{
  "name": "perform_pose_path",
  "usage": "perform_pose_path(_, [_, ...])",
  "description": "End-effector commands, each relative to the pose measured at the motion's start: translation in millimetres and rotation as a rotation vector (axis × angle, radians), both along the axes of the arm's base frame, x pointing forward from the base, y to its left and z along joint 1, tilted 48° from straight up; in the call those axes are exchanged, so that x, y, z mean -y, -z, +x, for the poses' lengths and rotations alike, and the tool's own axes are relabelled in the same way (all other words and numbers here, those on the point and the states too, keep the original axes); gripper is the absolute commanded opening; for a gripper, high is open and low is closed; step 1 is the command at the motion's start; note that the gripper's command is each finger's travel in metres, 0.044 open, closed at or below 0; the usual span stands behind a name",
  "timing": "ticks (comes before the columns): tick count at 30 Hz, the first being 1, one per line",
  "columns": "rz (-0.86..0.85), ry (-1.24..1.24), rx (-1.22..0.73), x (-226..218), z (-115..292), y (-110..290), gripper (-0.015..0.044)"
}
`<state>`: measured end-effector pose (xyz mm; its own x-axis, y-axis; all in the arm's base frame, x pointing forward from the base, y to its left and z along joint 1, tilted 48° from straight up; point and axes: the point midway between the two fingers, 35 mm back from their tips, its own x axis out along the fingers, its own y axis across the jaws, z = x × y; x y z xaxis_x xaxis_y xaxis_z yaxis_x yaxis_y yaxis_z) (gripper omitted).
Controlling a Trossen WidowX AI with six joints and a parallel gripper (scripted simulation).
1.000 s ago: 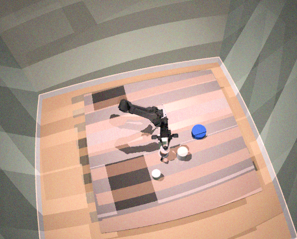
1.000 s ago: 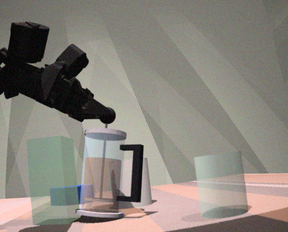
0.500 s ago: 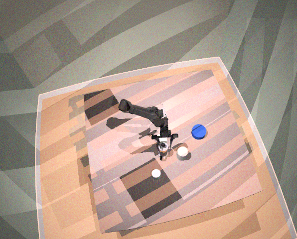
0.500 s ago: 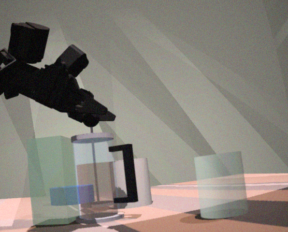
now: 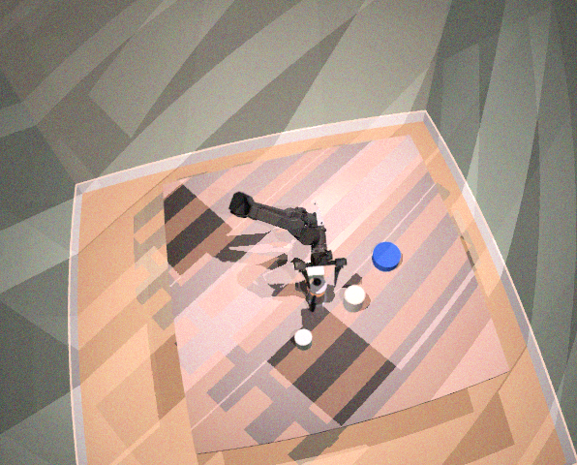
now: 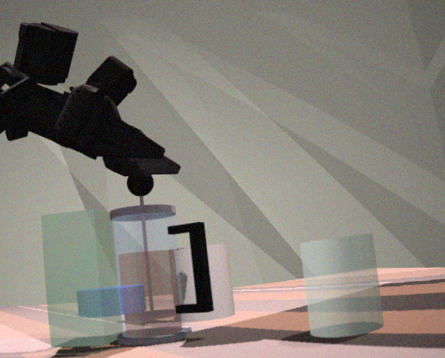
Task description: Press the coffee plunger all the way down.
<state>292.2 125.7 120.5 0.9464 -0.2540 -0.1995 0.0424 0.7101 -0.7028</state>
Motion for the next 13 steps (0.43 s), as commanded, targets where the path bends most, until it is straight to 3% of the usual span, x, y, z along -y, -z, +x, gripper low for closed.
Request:
perform_pose_path(1, [0.006, 0.01, -0.011, -12, -7, -10, 0.044])
perform_pose_path(7, [-0.018, 0.026, -0.012, -31, -37, -46, 0.044])
perform_pose_path(13, [-0.02, 0.026, -0.011, -31, -38, -47, 0.044])
